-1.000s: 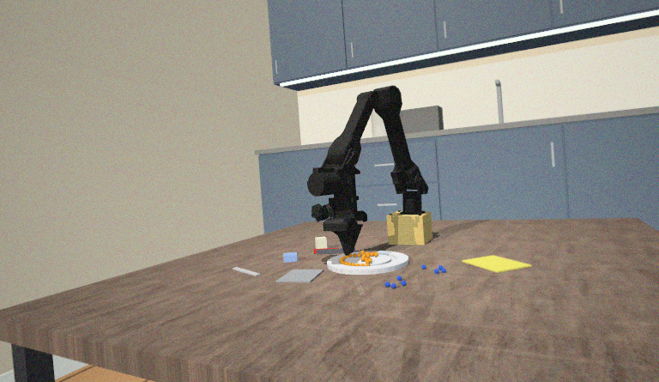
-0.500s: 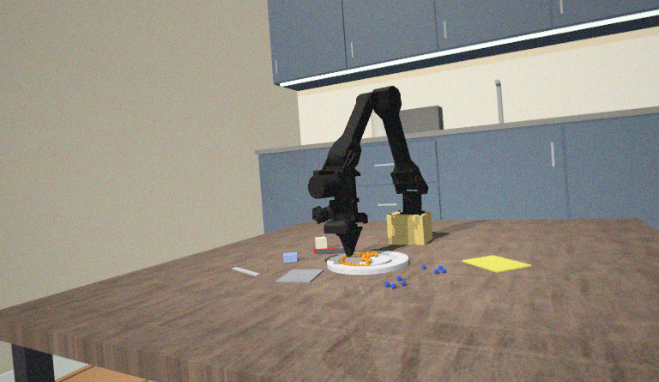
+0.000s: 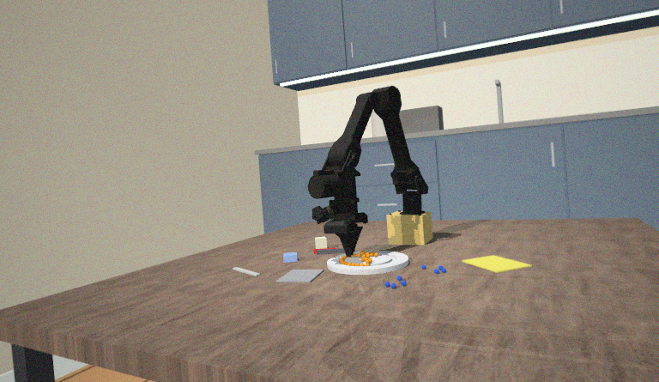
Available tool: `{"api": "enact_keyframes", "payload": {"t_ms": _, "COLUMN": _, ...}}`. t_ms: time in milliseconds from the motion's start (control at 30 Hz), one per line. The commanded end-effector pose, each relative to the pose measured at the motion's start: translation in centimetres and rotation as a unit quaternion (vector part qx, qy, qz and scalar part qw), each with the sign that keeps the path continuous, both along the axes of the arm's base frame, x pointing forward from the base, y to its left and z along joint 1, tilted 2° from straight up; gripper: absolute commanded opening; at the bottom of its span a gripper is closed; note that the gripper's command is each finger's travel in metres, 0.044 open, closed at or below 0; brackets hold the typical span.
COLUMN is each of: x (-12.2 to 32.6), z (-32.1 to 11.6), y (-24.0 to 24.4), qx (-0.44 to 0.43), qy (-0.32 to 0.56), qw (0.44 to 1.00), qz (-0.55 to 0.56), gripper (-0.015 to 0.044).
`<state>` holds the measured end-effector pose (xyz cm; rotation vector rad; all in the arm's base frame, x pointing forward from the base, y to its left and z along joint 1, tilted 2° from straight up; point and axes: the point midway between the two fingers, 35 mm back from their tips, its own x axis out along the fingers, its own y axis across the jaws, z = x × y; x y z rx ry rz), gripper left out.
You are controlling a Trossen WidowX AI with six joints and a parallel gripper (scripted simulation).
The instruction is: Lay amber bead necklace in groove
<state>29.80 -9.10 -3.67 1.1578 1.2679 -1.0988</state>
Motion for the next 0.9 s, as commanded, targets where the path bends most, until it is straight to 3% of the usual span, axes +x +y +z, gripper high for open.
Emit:
{"api": "enact_keyframes", "payload": {"t_ms": 0, "x": 0.02, "z": 0.03, "y": -0.01, "qx": 0.0, "qy": 0.0, "qw": 1.0, "qz": 0.0, "gripper": 0.0}}
{"api": "enact_keyframes", "payload": {"t_ms": 867, "x": -0.46, "z": 0.59, "y": -0.22, "qx": 0.001, "qy": 0.002, "qw": 1.0, "qz": -0.002, "gripper": 0.0}}
